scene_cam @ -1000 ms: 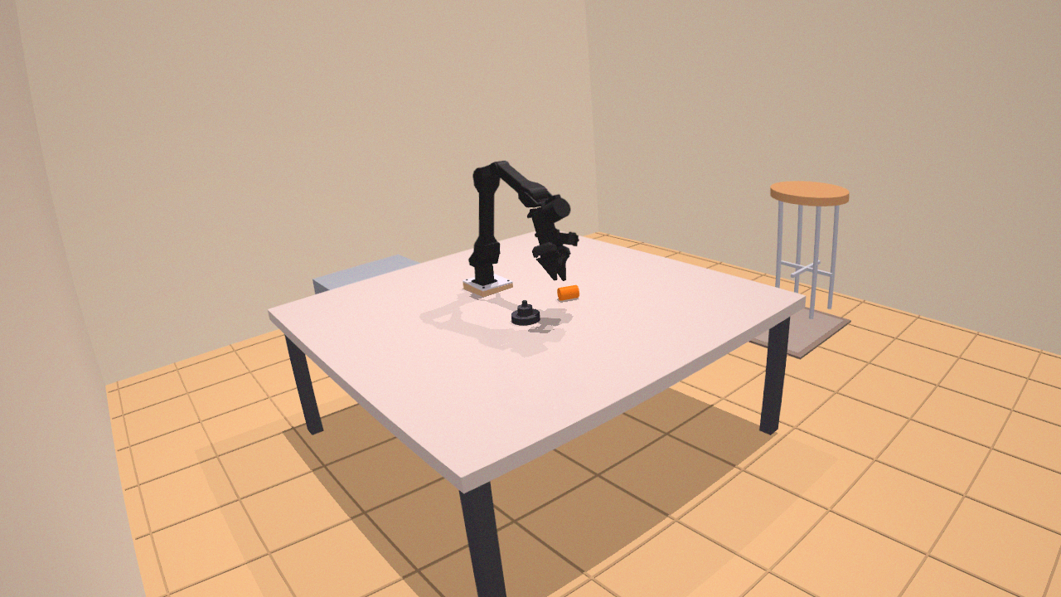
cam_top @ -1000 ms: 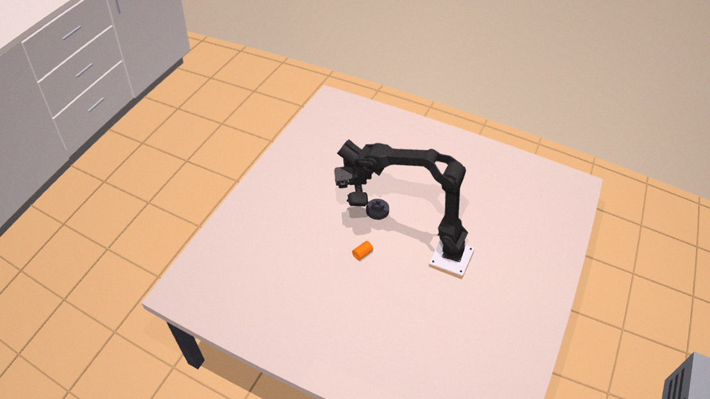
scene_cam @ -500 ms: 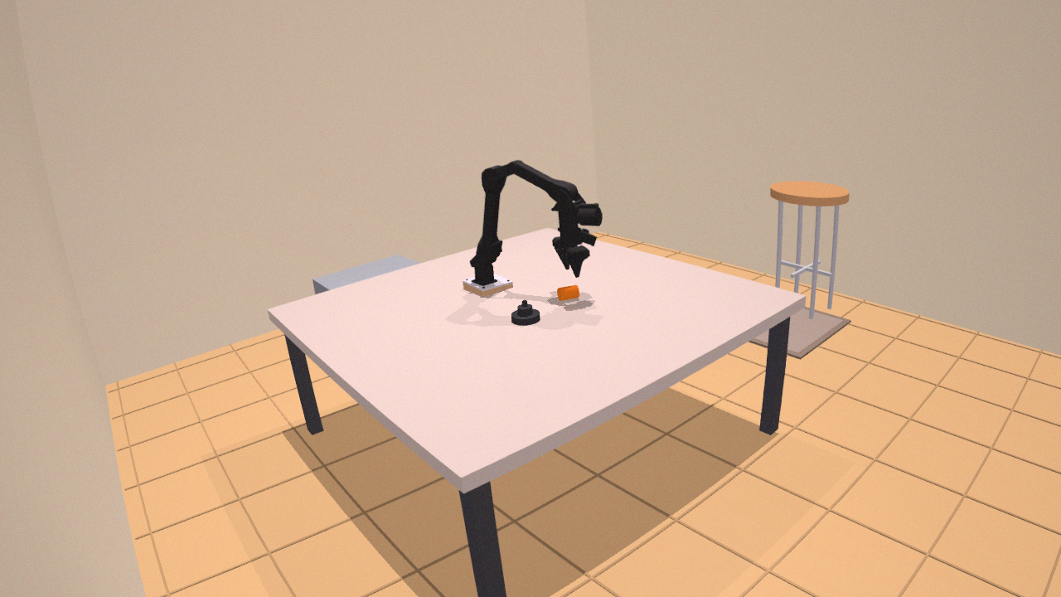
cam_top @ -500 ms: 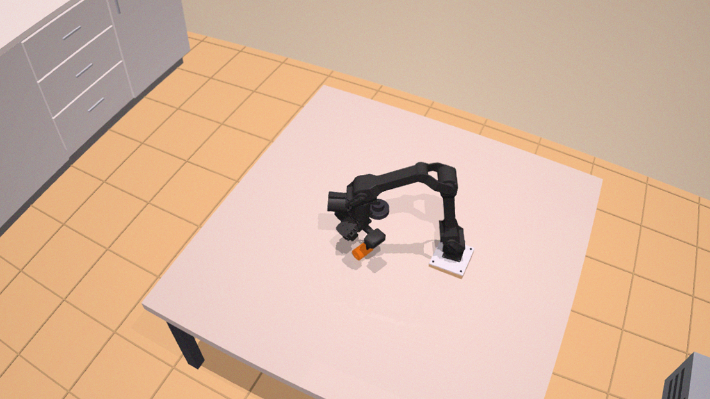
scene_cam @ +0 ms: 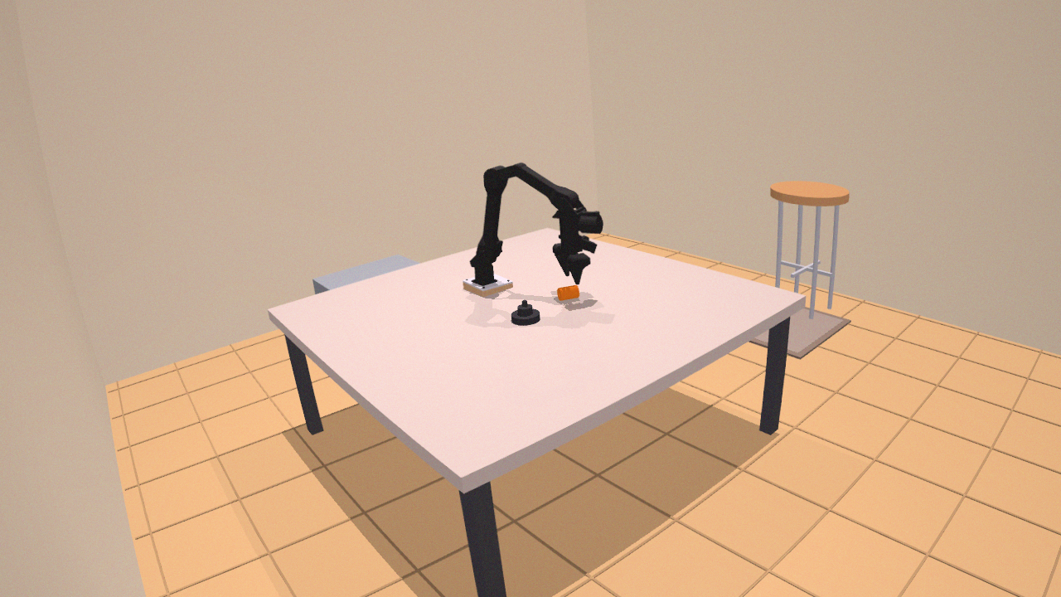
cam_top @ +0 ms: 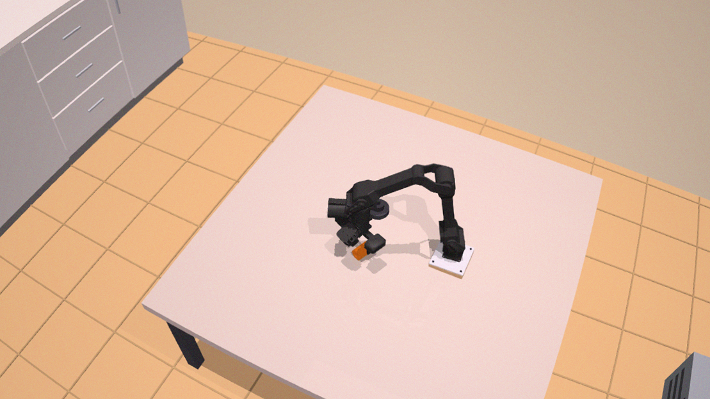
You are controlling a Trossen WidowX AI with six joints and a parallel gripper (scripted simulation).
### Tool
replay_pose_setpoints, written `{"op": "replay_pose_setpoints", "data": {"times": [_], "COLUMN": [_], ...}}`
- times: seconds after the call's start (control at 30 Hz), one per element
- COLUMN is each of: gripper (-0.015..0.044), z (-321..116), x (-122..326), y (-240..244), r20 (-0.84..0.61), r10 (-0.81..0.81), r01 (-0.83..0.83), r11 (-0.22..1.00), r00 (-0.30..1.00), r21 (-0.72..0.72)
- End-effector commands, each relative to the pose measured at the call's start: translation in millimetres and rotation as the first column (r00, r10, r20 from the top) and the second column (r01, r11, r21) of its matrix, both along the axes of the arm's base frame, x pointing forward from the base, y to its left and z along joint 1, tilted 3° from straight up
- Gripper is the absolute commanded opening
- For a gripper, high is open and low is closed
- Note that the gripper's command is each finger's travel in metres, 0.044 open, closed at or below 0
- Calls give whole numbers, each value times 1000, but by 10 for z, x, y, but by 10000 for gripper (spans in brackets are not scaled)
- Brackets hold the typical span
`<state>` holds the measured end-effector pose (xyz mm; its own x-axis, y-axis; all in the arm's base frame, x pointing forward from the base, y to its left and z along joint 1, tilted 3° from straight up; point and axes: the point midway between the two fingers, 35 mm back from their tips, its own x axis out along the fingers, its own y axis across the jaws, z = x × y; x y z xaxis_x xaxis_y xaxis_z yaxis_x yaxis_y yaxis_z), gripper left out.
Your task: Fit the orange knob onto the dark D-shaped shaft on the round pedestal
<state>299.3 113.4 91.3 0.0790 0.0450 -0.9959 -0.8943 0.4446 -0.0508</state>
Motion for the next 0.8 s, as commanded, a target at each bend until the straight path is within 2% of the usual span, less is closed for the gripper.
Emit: {"op": "replay_pose_setpoints", "data": {"times": [0.0,0.77], "gripper": [440,440], "z": [-83,-457], "x": [-6,17], "y": [6,22], "r20": [-12,-12], "r10": [6,6], "r01": [-6,-6], "r11": [1000,1000], "r00": [1000,1000], "r21": [-1,-1]}}
